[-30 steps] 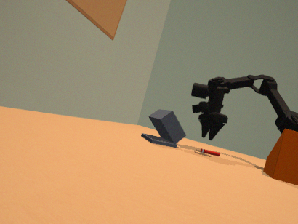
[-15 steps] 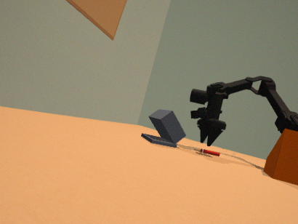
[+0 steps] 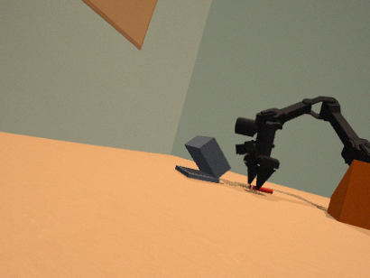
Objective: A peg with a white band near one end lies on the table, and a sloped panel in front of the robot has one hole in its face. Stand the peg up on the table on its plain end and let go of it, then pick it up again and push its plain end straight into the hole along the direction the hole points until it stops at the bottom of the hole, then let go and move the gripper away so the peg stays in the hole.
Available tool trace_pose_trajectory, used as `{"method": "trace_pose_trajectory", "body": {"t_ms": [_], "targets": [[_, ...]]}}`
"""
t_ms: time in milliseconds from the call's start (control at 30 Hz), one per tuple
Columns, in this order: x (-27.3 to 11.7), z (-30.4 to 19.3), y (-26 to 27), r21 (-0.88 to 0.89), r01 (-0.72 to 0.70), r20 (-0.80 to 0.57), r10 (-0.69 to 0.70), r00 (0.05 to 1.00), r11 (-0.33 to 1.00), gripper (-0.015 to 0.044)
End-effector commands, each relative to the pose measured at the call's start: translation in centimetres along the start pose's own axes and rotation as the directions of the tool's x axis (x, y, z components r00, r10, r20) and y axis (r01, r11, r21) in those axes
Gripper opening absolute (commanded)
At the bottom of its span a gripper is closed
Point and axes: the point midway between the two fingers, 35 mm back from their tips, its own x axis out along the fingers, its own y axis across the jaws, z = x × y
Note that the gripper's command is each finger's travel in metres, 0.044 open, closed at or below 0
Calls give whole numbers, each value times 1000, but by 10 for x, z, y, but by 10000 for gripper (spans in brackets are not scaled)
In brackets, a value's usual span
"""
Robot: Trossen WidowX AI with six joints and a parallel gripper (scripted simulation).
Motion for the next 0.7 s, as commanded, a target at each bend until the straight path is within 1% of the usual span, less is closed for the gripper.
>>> {"method": "trace_pose_trajectory", "body": {"t_ms": [0,367,400,667], "targets": [[5,-1,0,-8,5,-5,-5,1000,1000,414],[5,-1,0,-8,5,-5,-5,1000,1000,125],[5,-1,0,-8,5,-5,-5,1000,1000,110],[5,-1,0,-8,5,-5,-5,1000,1000,110]]}}
